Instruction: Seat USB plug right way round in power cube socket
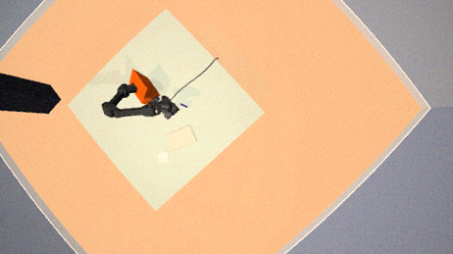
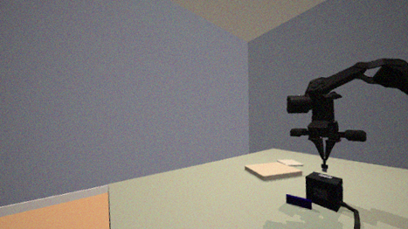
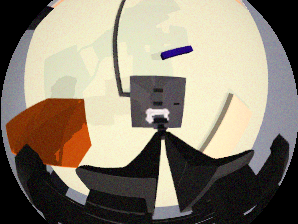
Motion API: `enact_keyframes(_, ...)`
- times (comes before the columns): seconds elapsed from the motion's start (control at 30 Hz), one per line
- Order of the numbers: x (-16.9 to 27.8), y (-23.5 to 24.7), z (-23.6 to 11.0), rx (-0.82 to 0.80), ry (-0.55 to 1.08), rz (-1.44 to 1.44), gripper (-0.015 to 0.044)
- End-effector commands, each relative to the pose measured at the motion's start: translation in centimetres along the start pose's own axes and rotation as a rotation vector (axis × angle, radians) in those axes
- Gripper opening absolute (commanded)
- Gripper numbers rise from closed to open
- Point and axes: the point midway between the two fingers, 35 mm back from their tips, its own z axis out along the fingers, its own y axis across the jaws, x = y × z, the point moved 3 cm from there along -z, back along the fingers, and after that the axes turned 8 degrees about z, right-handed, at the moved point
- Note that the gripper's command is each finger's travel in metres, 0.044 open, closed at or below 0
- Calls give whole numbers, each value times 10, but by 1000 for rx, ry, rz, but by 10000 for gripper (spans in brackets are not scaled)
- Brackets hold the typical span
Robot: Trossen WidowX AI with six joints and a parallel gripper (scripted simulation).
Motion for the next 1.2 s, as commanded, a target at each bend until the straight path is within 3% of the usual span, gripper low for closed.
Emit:
enact_keyframes(0.0, 0, 0, 1, 3, 5, 6, 0)
enact_keyframes(1.17, 2, 0, 5, 4, 18, 23, 0)
